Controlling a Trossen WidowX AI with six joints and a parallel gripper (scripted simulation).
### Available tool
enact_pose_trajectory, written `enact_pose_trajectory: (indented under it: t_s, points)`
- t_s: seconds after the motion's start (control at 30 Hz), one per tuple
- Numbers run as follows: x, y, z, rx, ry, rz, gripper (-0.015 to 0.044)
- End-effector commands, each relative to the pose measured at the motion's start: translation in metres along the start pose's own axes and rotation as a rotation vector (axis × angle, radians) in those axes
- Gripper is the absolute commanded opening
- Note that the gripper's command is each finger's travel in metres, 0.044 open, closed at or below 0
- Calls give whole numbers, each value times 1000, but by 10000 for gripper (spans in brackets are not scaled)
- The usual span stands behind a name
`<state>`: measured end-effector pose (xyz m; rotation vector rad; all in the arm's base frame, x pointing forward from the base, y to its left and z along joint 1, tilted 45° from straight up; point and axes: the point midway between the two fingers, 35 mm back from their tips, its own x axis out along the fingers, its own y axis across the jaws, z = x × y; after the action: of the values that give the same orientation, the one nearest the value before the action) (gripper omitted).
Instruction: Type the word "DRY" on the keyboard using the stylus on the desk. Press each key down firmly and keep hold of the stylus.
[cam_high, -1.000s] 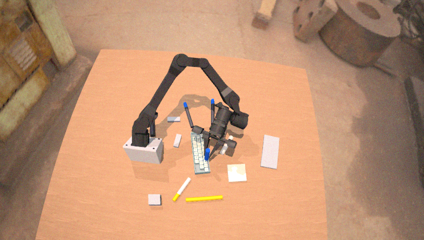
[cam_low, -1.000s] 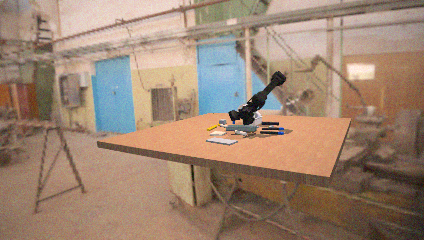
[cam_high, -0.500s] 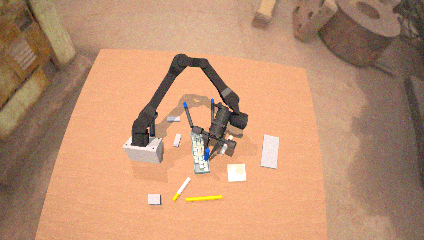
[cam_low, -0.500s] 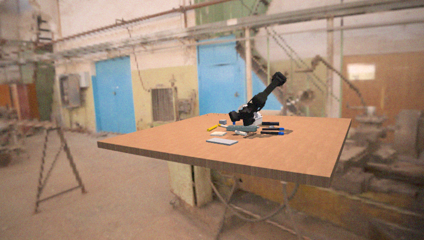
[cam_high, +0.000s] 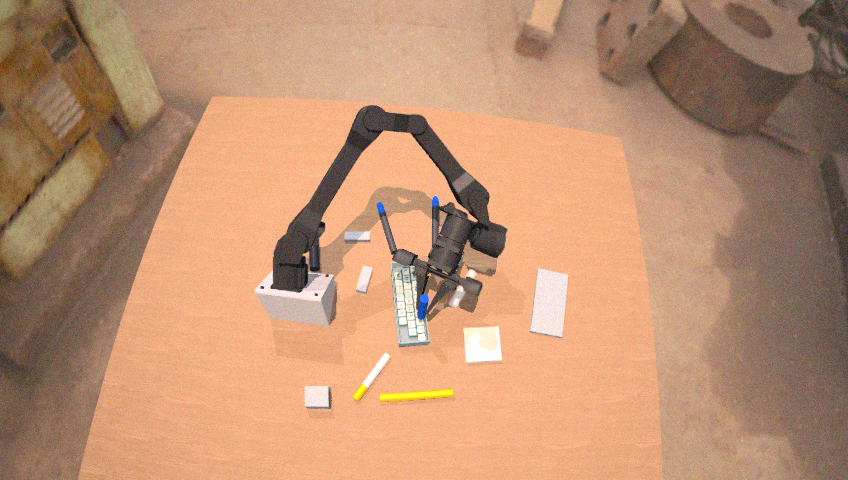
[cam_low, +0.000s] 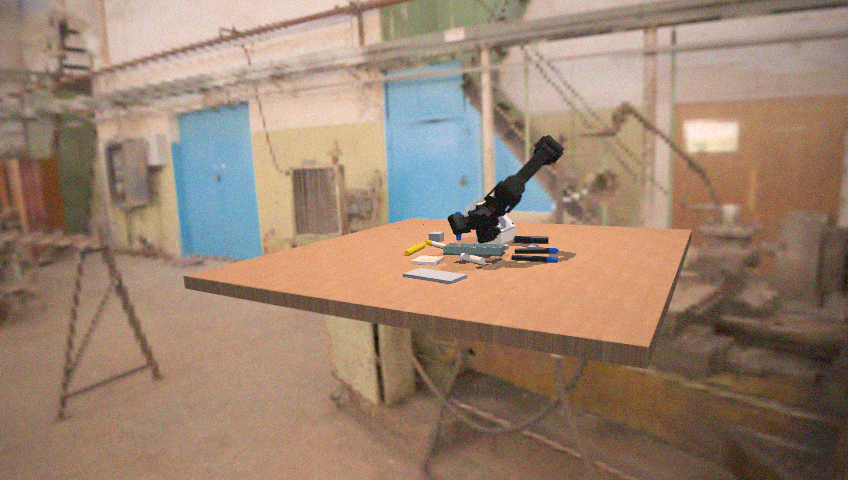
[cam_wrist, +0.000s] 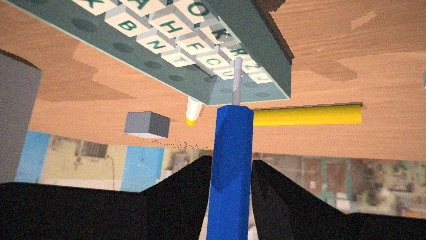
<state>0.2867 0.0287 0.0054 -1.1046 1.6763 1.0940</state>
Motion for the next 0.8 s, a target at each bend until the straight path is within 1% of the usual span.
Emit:
enact_pose_trajectory:
  t_s: [0.0, 0.1, 0.27, 0.43, 0.5, 0.77]
  points:
    - [-9, -1, -14, 1, -2, -4, 81]
    - [-16, 0, -25, 1, -1, -4, 81]
    - [-14, 0, -25, 11, -6, 0, 84]
    - [-14, 0, -25, 11, -6, 0, 51]
    - [-16, 2, -24, 11, -7, -1, 0]
    - [-46, 41, -8, 5, -7, -1, 0]
